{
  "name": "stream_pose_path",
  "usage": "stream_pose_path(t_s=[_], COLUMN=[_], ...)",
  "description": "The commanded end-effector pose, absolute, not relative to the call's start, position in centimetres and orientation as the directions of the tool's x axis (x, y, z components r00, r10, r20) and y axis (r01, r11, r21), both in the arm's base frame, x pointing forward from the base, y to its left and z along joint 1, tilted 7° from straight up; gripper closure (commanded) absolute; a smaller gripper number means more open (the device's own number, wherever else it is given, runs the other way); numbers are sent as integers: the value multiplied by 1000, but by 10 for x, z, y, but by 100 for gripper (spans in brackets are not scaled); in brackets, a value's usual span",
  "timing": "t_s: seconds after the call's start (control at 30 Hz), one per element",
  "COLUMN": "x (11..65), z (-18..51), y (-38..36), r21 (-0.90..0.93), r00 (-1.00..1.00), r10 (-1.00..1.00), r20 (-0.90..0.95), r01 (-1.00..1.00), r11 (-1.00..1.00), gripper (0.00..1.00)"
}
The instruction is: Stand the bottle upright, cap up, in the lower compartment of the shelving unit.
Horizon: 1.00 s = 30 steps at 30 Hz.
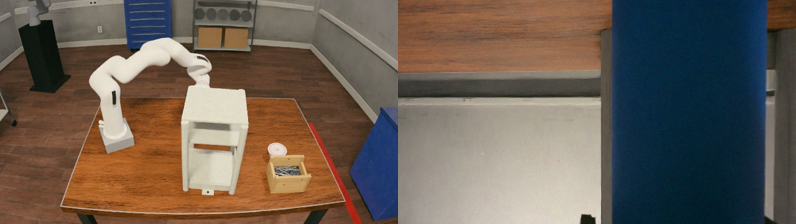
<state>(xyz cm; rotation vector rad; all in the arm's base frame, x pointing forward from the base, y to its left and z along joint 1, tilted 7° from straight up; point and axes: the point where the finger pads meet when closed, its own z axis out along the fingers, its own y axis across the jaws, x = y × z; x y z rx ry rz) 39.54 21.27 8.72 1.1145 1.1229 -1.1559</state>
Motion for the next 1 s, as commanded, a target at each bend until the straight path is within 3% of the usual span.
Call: stream_pose_path(t_s=[0.0,0.97], x=[397,400], z=[81,42], y=[213,210], r21=[64,64], r00=[71,71], r10=[-93,-93], r20=[-993,-993], r01=[995,995], r11=[74,74], gripper=[14,14])
